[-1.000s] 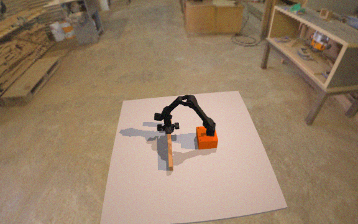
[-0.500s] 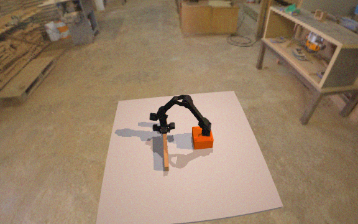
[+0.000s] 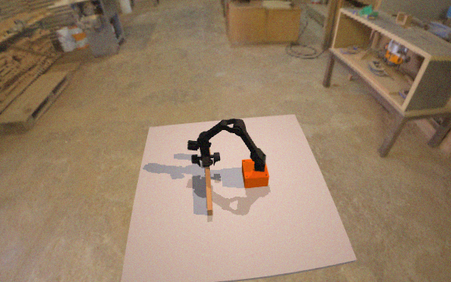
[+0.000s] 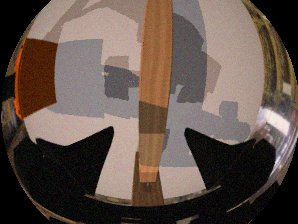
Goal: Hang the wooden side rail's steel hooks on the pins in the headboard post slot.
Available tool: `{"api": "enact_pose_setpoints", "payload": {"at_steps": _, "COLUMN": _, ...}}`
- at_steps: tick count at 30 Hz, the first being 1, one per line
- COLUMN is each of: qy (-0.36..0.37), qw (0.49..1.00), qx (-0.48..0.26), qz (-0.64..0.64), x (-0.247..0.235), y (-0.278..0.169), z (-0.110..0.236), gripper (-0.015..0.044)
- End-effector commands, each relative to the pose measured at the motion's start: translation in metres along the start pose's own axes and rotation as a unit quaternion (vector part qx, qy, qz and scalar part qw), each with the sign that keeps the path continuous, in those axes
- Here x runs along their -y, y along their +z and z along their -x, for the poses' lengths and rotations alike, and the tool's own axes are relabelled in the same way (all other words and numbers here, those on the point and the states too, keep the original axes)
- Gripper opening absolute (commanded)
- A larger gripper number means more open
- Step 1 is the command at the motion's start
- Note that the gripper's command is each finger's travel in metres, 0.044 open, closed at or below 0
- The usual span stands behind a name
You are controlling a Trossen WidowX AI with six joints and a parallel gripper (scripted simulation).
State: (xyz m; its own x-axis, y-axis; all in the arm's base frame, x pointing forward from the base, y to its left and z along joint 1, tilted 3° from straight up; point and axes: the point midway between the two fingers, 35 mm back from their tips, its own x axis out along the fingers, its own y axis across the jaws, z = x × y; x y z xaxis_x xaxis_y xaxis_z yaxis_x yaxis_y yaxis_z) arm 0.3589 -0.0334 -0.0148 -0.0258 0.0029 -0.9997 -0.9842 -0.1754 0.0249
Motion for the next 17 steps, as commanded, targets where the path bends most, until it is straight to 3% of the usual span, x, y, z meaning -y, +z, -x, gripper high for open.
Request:
{"api": "enact_pose_setpoints", "payload": {"at_steps": 1, "qy": -0.003, "qw": 1.000, "qx": 0.000, "qz": 0.001, "x": 0.0009, "y": 0.0137, "z": 0.0019, "gripper": 0.0440}}
{"api": "enact_pose_setpoints", "payload": {"at_steps": 17, "qy": 0.000, "qw": 1.000, "qx": 0.000, "qz": 0.006, "x": 0.0008, "y": 0.0107, "z": 0.0003, "gripper": 0.0440}}
